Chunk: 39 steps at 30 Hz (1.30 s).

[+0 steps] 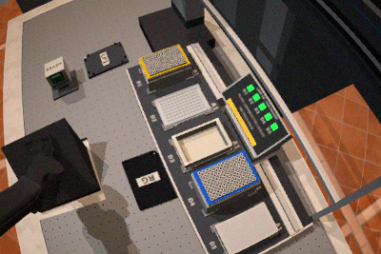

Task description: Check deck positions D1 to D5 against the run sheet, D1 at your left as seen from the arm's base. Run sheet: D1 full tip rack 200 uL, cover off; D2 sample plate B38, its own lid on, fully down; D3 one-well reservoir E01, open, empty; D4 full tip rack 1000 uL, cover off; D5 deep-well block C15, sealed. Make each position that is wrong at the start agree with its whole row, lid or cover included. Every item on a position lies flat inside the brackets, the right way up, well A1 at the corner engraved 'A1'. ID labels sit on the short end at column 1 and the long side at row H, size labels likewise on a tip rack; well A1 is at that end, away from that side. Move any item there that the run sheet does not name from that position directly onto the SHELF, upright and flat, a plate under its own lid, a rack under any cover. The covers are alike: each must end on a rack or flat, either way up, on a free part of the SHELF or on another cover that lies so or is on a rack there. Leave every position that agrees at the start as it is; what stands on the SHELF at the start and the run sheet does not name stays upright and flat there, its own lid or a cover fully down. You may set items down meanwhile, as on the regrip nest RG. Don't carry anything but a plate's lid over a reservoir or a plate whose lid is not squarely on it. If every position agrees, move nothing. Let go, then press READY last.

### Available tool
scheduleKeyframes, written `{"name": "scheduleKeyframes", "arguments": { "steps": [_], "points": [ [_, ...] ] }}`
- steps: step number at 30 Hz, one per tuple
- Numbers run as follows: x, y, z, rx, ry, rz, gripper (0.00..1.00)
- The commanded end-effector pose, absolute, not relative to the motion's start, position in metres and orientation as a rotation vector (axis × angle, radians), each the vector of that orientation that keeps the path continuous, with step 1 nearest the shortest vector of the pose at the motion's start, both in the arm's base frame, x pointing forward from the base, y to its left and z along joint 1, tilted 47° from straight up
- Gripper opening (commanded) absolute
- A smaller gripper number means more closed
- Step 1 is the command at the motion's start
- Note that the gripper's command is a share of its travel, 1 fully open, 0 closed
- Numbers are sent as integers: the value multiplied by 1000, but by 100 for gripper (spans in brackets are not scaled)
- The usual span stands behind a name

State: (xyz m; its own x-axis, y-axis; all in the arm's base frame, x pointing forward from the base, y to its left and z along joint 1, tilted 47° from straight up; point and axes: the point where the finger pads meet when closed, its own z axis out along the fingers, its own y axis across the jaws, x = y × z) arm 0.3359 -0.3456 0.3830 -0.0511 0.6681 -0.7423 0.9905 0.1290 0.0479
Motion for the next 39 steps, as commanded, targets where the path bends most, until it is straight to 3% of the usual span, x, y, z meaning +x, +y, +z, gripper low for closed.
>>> {"name": "scheduleKeyframes", "arguments": {
  "steps": [1,9,32,39],
  "points": [
    [336,-344,376,1611,1792,-657,100],
    [334,-328,420,1581,1736,-634,100],
    [326,-311,419,1612,1767,-655,100],
    [327,-295,448,1581,1738,-627,100]
  ]
}}
